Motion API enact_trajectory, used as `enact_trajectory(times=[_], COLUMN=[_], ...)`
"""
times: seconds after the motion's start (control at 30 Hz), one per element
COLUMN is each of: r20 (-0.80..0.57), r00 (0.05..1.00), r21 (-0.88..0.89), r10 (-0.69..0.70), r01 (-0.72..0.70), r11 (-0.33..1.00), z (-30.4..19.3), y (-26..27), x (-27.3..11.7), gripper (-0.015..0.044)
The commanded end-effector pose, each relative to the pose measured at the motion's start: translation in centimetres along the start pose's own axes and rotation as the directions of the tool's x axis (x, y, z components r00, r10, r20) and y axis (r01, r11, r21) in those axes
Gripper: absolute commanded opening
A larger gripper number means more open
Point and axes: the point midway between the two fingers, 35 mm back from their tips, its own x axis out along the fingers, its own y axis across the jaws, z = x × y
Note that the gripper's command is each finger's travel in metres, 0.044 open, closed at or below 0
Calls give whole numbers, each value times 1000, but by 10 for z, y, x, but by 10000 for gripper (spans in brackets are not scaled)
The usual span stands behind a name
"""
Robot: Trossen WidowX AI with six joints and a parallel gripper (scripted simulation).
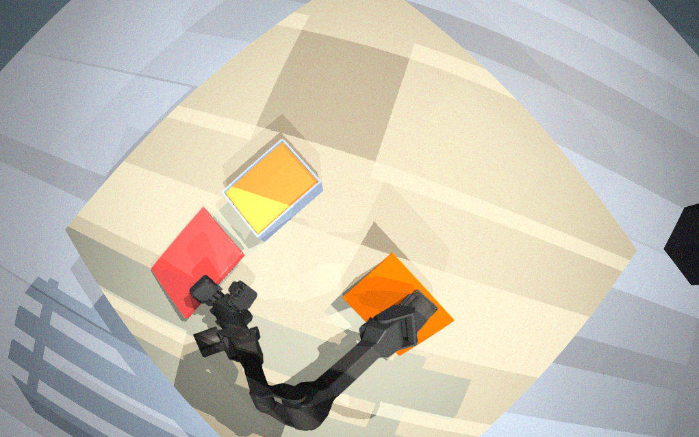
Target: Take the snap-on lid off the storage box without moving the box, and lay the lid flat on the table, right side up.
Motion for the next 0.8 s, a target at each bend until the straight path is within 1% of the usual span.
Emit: enact_trajectory(times=[0.0,0.03,0.07,0.1,0.3,0.33,0.77], r20=[0,0,0,0,0,0,1], r00=[1000,1000,1000,1000,1000,1000,1000], r21=[5,5,5,5,5,6,7], r10=[-3,-3,-3,-3,-4,-4,-6], r01=[3,3,3,3,4,4,6], r11=[1000,1000,1000,1000,1000,1000,1000], z=[-1,-1,-1,-1,1,1,1], y=[1,1,1,1,-7,-8,-25], x=[-1,-1,-1,-1,-8,-10,-30], gripper=[236,263,275,275,432,440,440])
